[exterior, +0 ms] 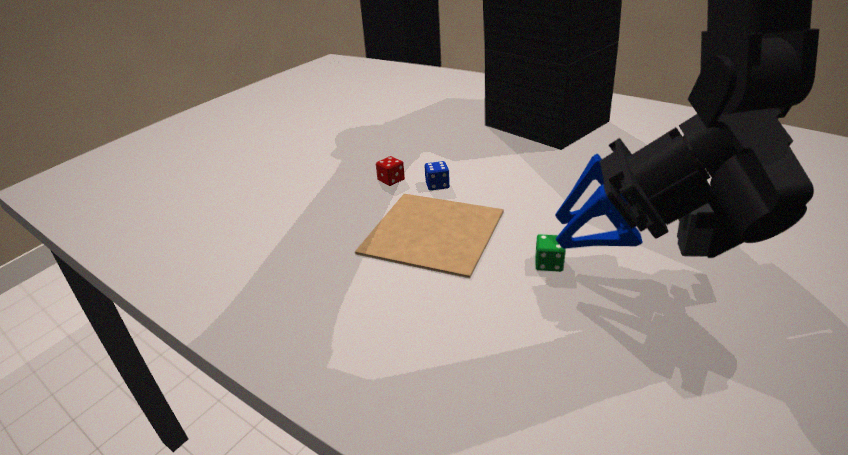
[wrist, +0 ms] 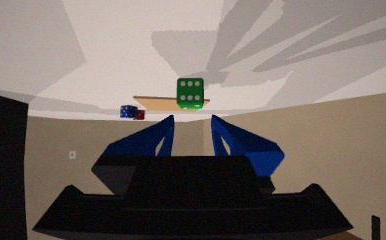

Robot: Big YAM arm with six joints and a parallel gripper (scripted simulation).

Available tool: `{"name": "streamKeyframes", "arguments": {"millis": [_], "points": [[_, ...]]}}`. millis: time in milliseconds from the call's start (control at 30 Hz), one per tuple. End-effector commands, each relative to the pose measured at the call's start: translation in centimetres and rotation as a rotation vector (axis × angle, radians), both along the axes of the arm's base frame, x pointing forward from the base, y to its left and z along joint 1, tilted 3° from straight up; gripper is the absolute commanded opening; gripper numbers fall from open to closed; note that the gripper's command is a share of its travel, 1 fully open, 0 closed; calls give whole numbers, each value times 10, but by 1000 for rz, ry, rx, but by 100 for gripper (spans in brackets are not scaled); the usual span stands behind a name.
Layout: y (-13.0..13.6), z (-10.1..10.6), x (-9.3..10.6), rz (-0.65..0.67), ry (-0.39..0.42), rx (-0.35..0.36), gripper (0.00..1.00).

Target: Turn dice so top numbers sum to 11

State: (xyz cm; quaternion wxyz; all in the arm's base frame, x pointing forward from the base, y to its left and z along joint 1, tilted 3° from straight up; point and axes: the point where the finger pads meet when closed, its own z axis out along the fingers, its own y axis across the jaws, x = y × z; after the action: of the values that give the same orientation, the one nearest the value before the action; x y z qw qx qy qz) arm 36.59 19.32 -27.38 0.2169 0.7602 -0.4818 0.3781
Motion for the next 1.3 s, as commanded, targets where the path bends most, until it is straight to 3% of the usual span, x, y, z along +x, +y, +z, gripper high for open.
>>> {"name": "streamKeyframes", "arguments": {"millis": [0, 200, 500, 600, 667, 867, 967, 1067, 1133, 1233, 1267], "points": [[7, 16, 14, -23, -32, 27, 45], [8, 24, 6, -5, -21, 18, 45], [11, 62, 1, 2, -22, 19, 45], [18, 67, 10, 0, -36, 34, 45], [9, 71, 1, -1, -21, 19, 45], [10, 71, 3, -1, -20, 24, 45], [-2, 70, 8, -35, 32, 88, 45], [-17, 66, 10, -74, 169, 266, 45], [-17, 66, 10, -74, 169, 266, 45], [-26, 70, 14, -59, 285, 507, 45], [-26, 71, 15, -55, 292, 528, 45]]}}
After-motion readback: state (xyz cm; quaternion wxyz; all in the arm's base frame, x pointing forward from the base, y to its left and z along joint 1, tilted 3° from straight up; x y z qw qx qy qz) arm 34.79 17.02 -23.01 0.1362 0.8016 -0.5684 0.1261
